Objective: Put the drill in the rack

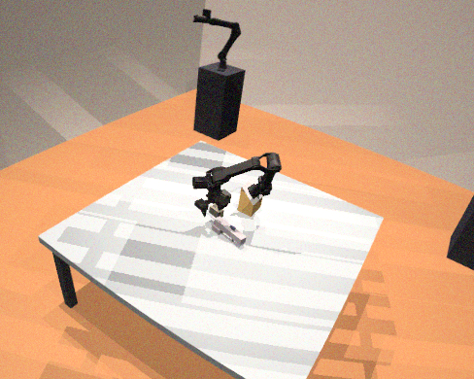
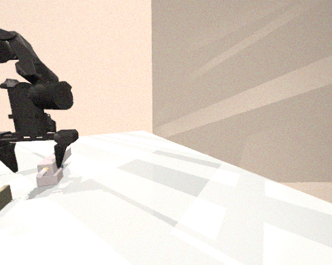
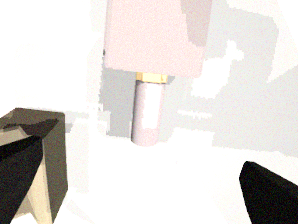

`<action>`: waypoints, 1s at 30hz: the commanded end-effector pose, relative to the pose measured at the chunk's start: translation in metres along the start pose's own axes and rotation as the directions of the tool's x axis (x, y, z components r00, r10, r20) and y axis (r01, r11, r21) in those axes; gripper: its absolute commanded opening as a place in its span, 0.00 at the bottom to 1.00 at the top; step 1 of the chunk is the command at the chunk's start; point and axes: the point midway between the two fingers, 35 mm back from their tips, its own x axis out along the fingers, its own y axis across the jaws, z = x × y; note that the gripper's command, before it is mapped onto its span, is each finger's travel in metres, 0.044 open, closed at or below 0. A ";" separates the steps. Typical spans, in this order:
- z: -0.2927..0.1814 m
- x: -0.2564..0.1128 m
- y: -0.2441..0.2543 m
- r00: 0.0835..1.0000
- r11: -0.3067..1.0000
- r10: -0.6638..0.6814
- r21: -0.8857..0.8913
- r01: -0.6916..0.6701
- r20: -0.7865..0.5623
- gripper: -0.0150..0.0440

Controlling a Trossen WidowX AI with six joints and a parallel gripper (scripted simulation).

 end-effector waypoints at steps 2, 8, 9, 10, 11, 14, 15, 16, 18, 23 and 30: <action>-0.003 0.001 0.001 1.000 1.000 -0.002 -0.027 0.002 -0.005 1.00; -0.003 0.001 0.001 1.000 1.000 -0.002 -0.027 0.002 -0.005 1.00; -0.003 0.001 0.001 1.000 1.000 -0.002 -0.027 0.002 -0.005 1.00; -0.003 0.002 0.001 1.000 1.000 -0.002 -0.027 0.002 -0.005 1.00; -0.003 0.002 0.001 1.000 1.000 -0.002 -0.027 0.002 -0.005 1.00; -0.002 0.006 0.001 1.000 1.000 -0.002 -0.027 0.002 -0.005 1.00; -0.002 0.008 0.001 1.000 1.000 -0.002 -0.027 0.002 -0.006 1.00; -0.001 0.009 0.000 1.000 1.000 -0.002 -0.027 0.002 -0.006 1.00; 0.000 0.013 0.000 1.000 1.000 -0.002 -0.027 0.002 -0.006 1.00; 0.002 0.021 0.000 1.000 1.000 -0.002 -0.027 0.002 -0.006 1.00; 0.005 0.032 0.000 1.000 1.000 -0.002 -0.027 0.002 -0.005 1.00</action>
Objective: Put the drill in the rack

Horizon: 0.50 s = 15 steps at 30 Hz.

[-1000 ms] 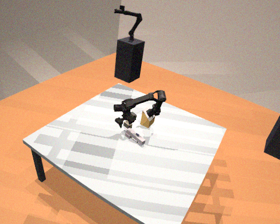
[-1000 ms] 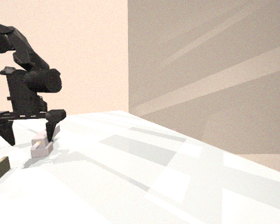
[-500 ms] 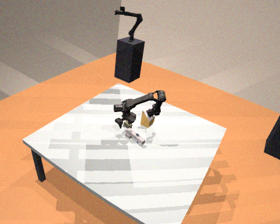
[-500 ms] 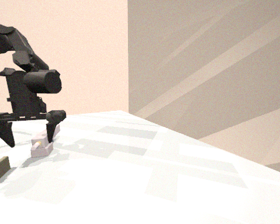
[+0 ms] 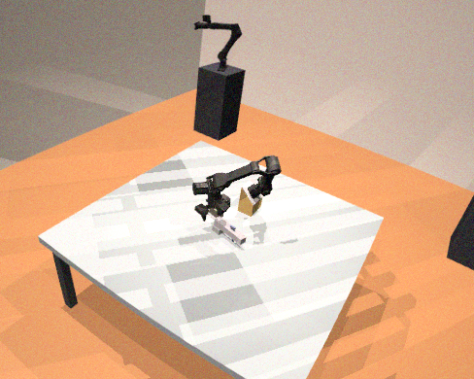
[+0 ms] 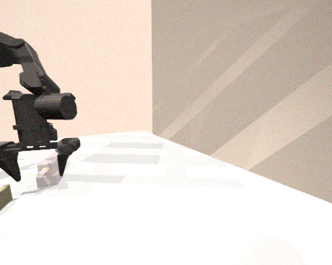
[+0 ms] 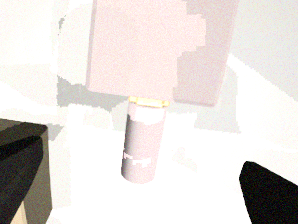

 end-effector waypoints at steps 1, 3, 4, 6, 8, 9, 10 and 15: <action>0.003 0.007 0.001 1.000 1.000 0.002 0.007 -0.002 0.007 1.00; 0.004 0.010 0.001 1.000 1.000 0.002 0.007 -0.002 0.008 1.00; 0.004 0.012 0.002 1.000 1.000 0.002 0.007 -0.002 0.008 1.00; 0.005 0.015 0.002 1.000 1.000 0.002 0.006 -0.002 0.008 1.00; 0.006 0.018 0.002 1.000 1.000 0.002 0.006 -0.002 0.009 1.00; 0.007 0.019 0.002 1.000 1.000 0.002 0.006 -0.002 0.009 1.00; 0.007 0.021 0.002 1.000 1.000 0.003 0.006 -0.003 0.009 1.00; 0.009 0.026 0.003 1.000 1.000 0.003 0.006 -0.003 0.011 1.00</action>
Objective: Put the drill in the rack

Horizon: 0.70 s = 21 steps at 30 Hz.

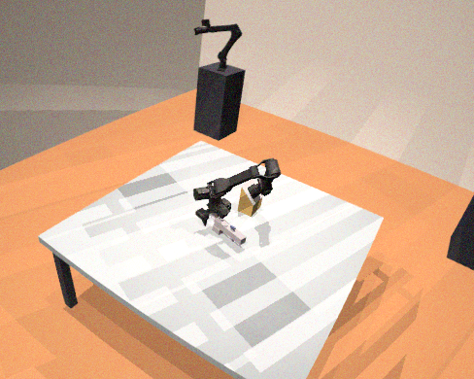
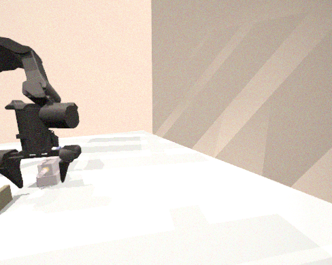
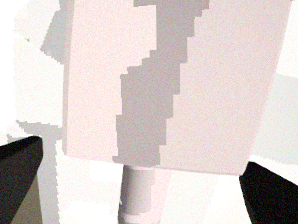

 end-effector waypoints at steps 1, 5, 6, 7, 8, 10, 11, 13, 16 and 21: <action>0.002 0.004 0.002 1.000 1.000 0.001 0.007 -0.001 0.007 1.00; 0.000 0.001 0.000 1.000 1.000 0.001 0.000 -0.001 0.000 0.82; 0.000 0.001 0.000 1.000 1.000 0.001 0.000 -0.001 0.000 0.78; 0.000 0.001 0.000 1.000 1.000 0.001 0.000 -0.001 0.000 0.73; 0.000 0.001 0.000 1.000 1.000 0.001 0.000 -0.001 0.000 0.69; 0.000 0.001 0.000 1.000 1.000 0.001 0.000 -0.001 0.000 0.60; 0.000 0.001 0.000 1.000 1.000 0.001 0.000 -0.001 0.000 0.56; 0.000 0.001 0.000 1.000 1.000 0.001 0.000 -0.001 0.000 0.47; 0.000 0.001 0.000 1.000 1.000 0.001 0.000 -0.001 0.000 0.33; 0.000 0.001 0.000 1.000 1.000 0.001 0.000 -0.001 0.000 0.25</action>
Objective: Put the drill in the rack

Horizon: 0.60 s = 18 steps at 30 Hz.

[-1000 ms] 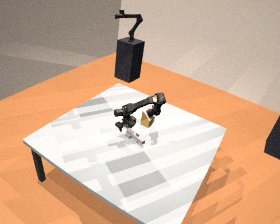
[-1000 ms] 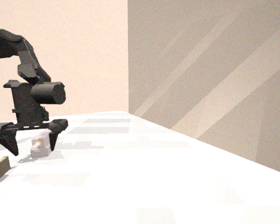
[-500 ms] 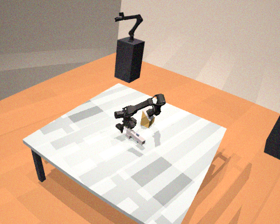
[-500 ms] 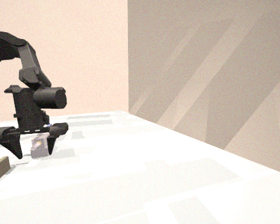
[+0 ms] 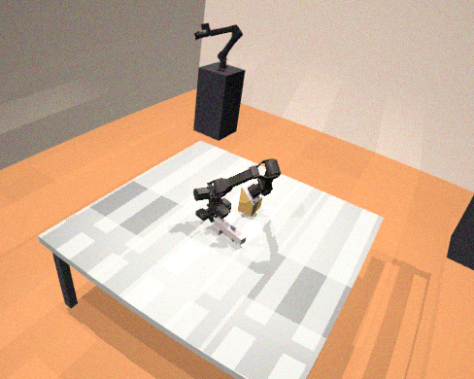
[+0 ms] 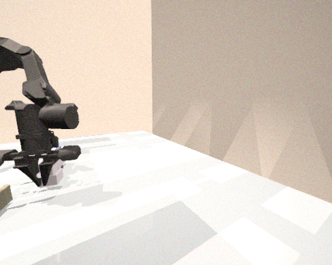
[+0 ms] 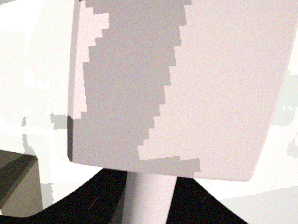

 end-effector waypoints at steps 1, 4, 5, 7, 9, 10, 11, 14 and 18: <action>0.000 0.000 -0.001 1.000 1.000 -0.004 -0.003 0.004 0.000 0.25; -0.001 0.000 -0.001 1.000 1.000 -0.004 -0.002 0.004 0.001 0.25; -0.002 0.000 -0.001 1.000 1.000 -0.004 0.000 0.004 0.002 0.25; -0.004 0.000 0.000 1.000 1.000 -0.004 0.003 0.004 0.005 0.25; -0.006 0.000 0.000 1.000 1.000 -0.004 0.004 0.004 0.006 0.25; -0.006 0.000 0.000 1.000 1.000 -0.004 0.004 0.004 0.006 0.25; -0.007 0.000 0.000 1.000 1.000 -0.004 0.004 0.004 0.006 0.25; -0.010 -0.001 -0.001 1.000 1.000 -0.004 0.004 0.004 0.006 0.25; -0.014 -0.001 -0.001 1.000 1.000 -0.004 0.004 0.004 0.005 0.25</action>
